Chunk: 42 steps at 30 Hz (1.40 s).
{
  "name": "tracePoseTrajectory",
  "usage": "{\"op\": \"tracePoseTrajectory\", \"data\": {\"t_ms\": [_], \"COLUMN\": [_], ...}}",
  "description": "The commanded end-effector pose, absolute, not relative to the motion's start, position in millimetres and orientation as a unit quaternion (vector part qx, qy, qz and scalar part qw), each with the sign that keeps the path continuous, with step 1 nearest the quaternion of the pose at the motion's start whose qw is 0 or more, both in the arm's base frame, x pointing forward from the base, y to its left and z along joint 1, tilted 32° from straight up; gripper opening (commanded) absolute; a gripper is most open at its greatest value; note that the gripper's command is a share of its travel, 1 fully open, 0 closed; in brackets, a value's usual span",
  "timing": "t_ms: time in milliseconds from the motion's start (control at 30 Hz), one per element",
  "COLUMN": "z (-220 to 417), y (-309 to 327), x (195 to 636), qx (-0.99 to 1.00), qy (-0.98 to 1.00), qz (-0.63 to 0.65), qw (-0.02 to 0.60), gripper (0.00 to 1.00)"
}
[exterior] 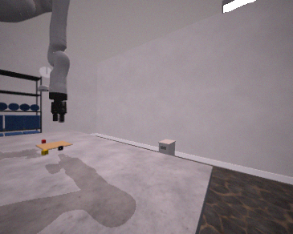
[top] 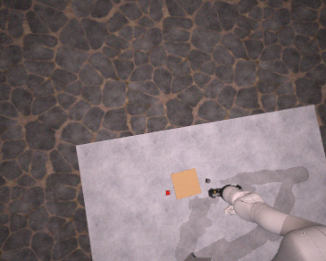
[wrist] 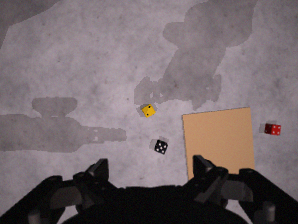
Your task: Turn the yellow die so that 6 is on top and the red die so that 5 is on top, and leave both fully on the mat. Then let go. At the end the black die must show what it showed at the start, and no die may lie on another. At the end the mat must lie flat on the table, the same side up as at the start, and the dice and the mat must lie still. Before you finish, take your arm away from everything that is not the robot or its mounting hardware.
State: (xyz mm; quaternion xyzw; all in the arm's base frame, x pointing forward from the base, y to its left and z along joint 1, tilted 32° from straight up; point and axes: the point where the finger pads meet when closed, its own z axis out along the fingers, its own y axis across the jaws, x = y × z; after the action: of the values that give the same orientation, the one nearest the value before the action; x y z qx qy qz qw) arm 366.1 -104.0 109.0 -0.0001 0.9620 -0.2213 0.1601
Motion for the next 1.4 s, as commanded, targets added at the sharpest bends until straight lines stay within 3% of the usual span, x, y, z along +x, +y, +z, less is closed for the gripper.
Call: {"op": "tracePoseTrajectory", "data": {"t_ms": [0, 667, 1367], "z": [109, 102, 40], "y": [-104, -108, -139], "x": [366, 369, 392], "qx": [0.000, 0.000, 0.000], "qy": [0.962, 0.962, 0.962], "qz": [-0.221, -0.222, -0.222], "qw": [0.160, 0.161, 0.161], "gripper": [1.00, 1.00, 1.00]}}
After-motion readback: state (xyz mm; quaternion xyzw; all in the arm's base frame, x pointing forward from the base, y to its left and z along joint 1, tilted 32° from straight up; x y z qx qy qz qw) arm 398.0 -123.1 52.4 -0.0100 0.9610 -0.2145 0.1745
